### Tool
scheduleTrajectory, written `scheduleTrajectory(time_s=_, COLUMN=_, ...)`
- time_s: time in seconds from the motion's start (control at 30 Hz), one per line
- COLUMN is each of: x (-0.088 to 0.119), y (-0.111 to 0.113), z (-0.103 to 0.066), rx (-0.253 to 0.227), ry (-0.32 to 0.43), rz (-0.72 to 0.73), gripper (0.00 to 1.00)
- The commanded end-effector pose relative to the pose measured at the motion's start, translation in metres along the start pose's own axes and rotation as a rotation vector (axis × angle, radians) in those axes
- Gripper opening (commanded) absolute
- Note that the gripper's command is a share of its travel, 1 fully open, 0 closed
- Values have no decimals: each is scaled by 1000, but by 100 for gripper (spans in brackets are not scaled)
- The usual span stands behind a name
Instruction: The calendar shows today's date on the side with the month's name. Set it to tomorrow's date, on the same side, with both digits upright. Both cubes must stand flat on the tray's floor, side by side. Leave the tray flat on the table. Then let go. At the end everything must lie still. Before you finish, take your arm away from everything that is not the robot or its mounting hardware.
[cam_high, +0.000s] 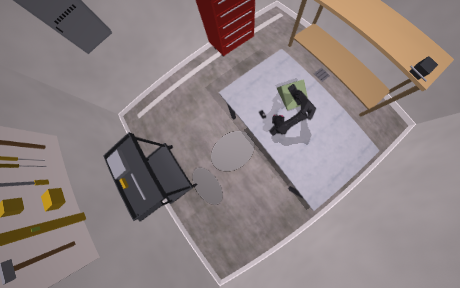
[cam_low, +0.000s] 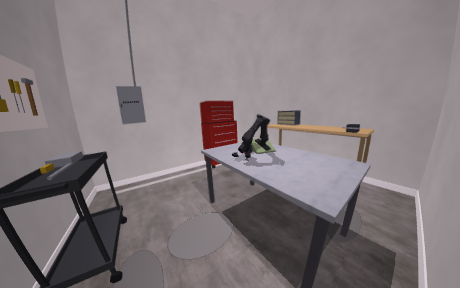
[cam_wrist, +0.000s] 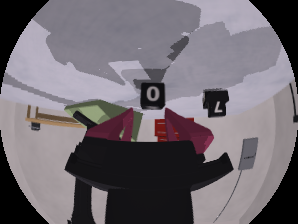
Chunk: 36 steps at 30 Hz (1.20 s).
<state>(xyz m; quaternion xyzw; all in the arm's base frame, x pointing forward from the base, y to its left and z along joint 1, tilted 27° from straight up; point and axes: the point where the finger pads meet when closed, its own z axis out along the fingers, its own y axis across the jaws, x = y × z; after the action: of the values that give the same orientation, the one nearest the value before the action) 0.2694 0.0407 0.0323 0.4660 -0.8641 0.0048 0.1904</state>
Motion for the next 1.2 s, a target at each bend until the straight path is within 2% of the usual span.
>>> scheduleTrajectory(time_s=0.0, x=-5, y=-5, z=0, rx=20, ry=-22, rz=14, gripper=45)
scheduleTrajectory(time_s=0.5, x=-14, y=-6, z=8, rx=20, ry=-22, rz=14, gripper=45)
scheduleTrajectory(time_s=1.17, x=-15, y=-6, z=9, rx=20, ry=-22, rz=14, gripper=45)
